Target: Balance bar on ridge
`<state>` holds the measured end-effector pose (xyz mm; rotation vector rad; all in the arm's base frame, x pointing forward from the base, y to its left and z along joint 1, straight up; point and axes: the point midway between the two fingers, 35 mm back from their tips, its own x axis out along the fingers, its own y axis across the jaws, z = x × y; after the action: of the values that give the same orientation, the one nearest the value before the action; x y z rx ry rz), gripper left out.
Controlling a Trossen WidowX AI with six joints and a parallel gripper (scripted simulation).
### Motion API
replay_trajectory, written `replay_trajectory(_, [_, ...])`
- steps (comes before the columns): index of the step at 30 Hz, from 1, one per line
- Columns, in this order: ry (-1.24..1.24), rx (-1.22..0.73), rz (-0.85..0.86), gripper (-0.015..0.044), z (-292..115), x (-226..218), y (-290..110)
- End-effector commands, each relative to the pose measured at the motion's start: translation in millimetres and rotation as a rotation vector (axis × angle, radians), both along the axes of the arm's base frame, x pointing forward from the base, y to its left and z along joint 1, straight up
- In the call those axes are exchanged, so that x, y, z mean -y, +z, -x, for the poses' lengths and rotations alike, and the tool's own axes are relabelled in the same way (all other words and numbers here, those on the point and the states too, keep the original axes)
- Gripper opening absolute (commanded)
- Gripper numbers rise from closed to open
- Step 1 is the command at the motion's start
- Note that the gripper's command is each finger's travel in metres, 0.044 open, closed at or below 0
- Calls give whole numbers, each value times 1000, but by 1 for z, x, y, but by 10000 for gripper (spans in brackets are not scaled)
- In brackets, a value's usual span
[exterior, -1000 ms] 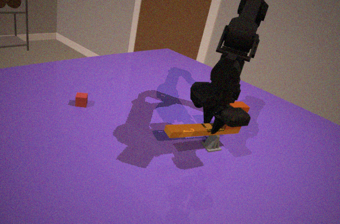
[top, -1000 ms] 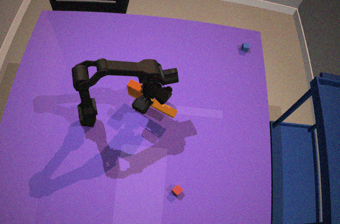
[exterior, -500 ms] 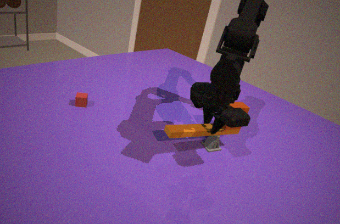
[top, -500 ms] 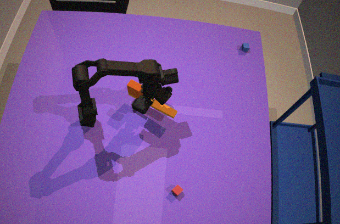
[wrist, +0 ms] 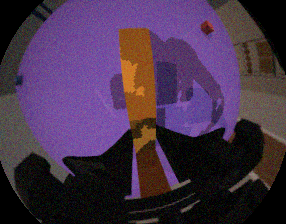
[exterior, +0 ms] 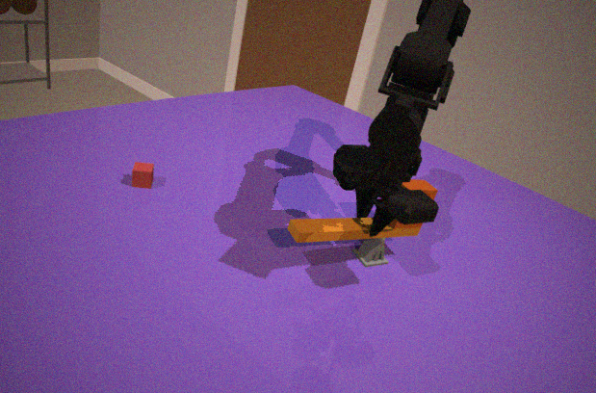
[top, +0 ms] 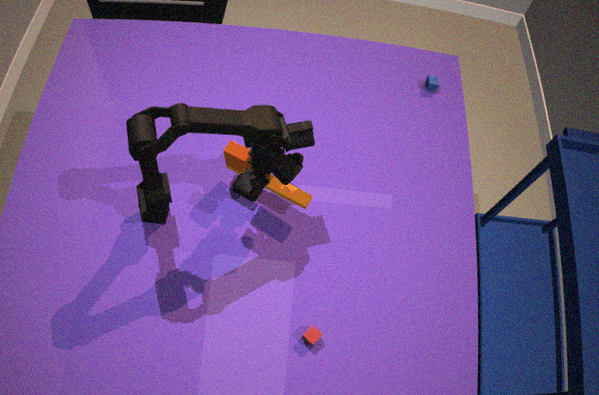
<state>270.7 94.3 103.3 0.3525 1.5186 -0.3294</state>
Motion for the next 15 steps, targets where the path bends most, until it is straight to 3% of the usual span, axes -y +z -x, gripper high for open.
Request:
replay_trajectory(1, [-2, 2, -1, 0, 0, 0, 0])
replay_trajectory(15, [-2, 2, -1, 0, 0, 0, -2])
